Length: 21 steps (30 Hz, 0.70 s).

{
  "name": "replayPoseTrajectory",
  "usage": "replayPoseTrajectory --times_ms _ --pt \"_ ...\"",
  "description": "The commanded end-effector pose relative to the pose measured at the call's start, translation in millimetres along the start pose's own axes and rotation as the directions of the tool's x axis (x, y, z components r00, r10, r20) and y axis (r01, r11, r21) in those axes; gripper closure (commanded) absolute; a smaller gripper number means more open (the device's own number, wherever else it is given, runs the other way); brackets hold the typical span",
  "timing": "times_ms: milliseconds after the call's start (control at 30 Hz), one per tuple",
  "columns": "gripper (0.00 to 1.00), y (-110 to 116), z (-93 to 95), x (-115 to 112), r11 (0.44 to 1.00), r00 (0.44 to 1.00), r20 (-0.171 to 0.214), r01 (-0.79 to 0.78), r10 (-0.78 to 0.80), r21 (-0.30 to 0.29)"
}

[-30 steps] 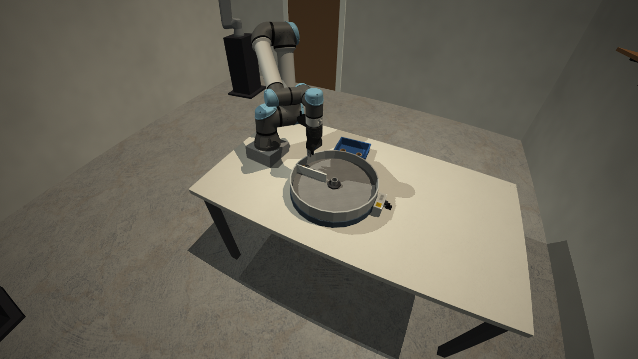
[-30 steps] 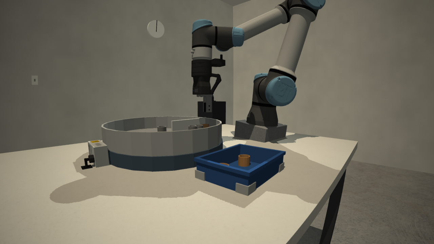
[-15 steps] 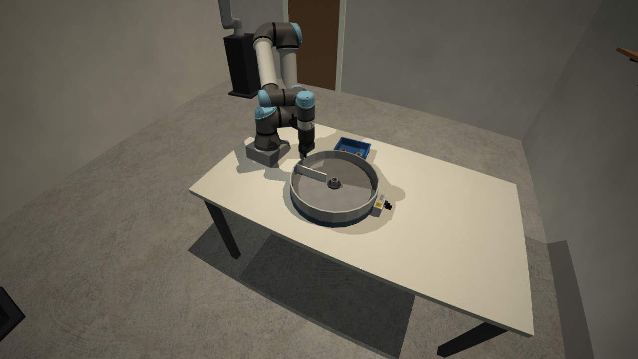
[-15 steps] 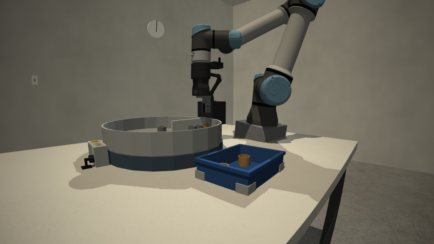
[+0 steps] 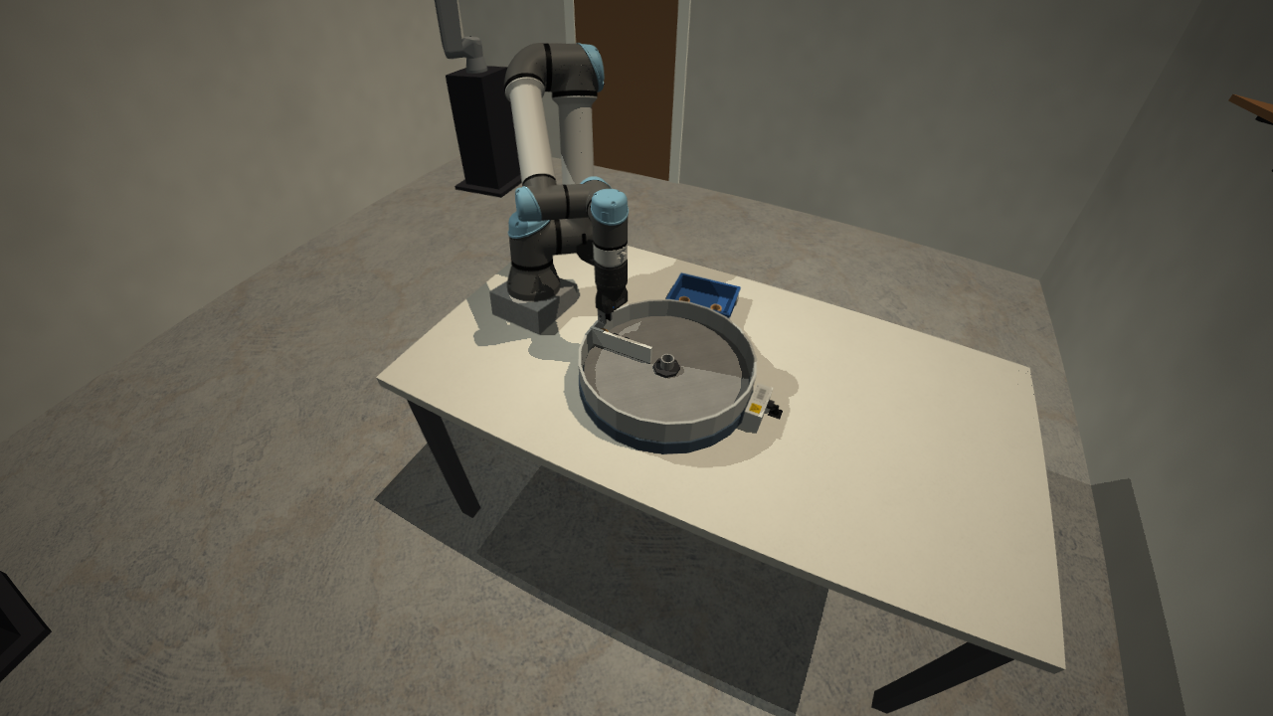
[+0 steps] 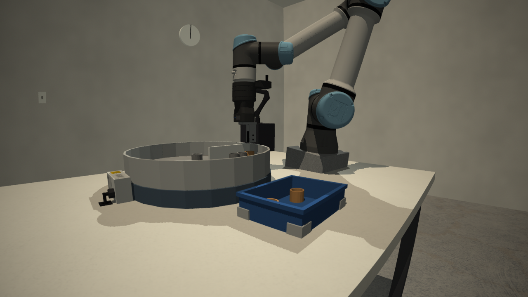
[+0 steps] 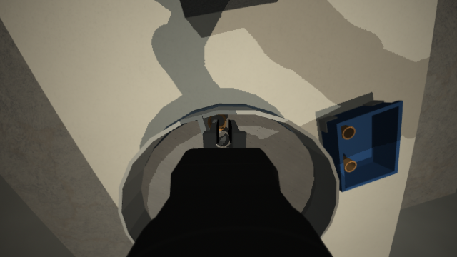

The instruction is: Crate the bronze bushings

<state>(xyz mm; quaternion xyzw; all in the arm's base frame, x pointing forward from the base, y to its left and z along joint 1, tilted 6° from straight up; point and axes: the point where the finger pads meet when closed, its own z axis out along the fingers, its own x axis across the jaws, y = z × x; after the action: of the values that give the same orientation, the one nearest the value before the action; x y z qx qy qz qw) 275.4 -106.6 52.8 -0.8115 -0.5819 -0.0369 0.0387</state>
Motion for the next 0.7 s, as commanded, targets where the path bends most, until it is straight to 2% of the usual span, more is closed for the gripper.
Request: replayPoseTrajectory --times_ms 0,667 --pt "0.60 0.3 0.8 -0.2 1.000 1.000 0.000 0.000 0.000 -0.001" --pt "0.60 0.4 9.2 -0.2 1.000 1.000 0.001 0.000 0.000 -0.001"
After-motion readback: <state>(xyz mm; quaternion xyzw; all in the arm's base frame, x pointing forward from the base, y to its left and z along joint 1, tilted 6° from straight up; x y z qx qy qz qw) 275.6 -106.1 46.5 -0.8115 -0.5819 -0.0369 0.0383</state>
